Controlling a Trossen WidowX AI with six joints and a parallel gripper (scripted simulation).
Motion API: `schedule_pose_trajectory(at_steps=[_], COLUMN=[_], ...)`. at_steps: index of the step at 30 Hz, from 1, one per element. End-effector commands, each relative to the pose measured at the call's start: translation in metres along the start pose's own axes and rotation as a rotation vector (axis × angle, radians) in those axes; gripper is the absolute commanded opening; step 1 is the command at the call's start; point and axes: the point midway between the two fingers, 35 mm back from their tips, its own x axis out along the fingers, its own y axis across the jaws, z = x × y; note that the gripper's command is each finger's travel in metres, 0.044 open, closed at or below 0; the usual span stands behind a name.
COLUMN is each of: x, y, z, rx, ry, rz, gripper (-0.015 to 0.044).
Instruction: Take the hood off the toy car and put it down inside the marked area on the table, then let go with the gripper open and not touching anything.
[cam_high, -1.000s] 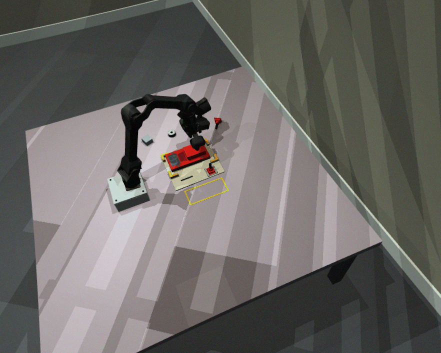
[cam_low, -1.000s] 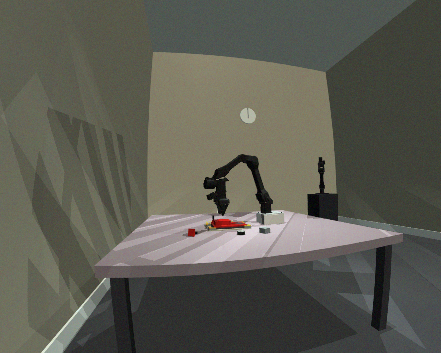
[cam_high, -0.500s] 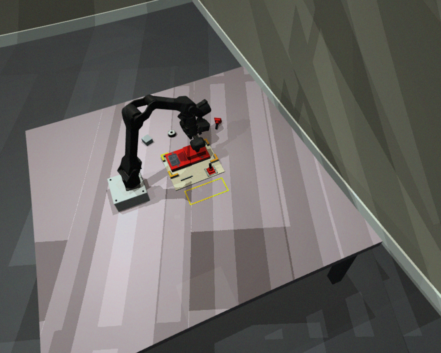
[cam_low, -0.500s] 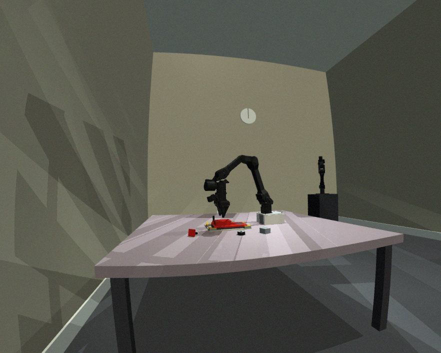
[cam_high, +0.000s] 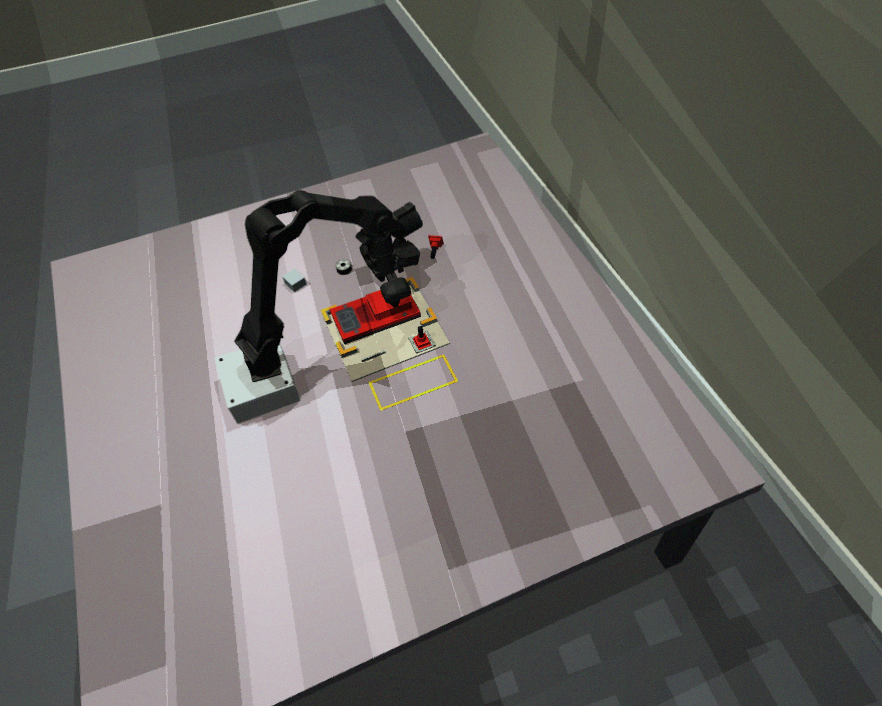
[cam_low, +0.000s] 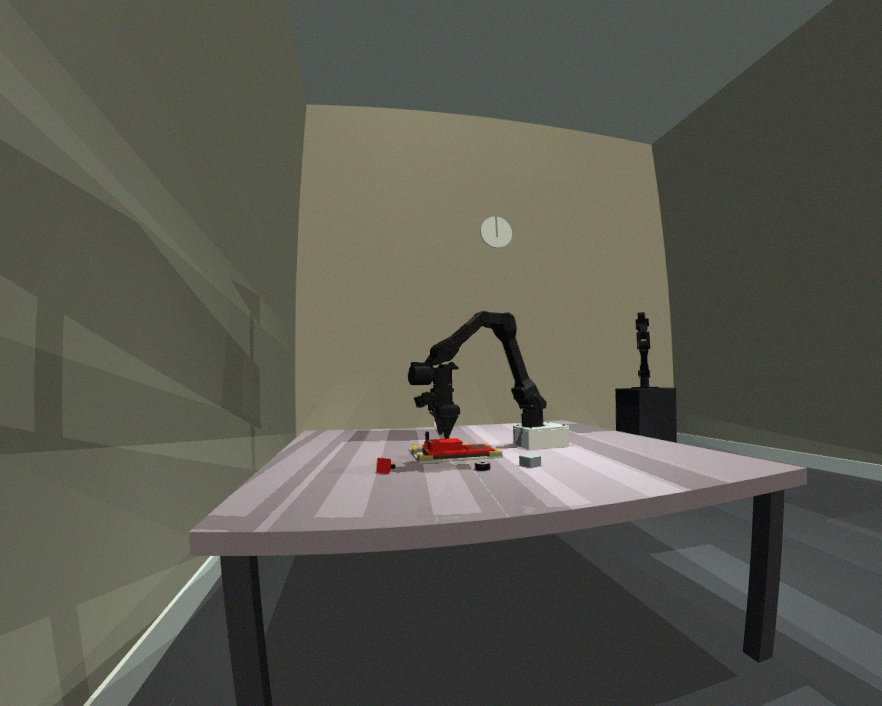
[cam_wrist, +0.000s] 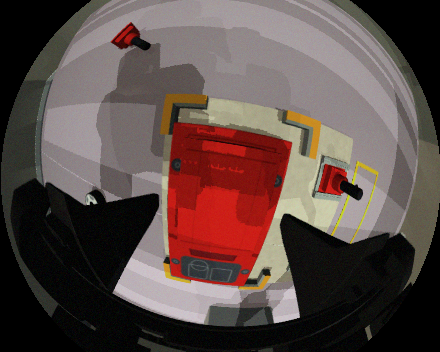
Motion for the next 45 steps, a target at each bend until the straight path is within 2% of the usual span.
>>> schedule_pose_trajectory(at_steps=[1,45], x=[0.005,0.025], y=[-0.001,-0.001], z=[-0.003,-0.004], rx=[0.001,0.001], ry=[0.008,0.008], rz=[-0.005,-0.005], gripper=[0.0440,0.0440])
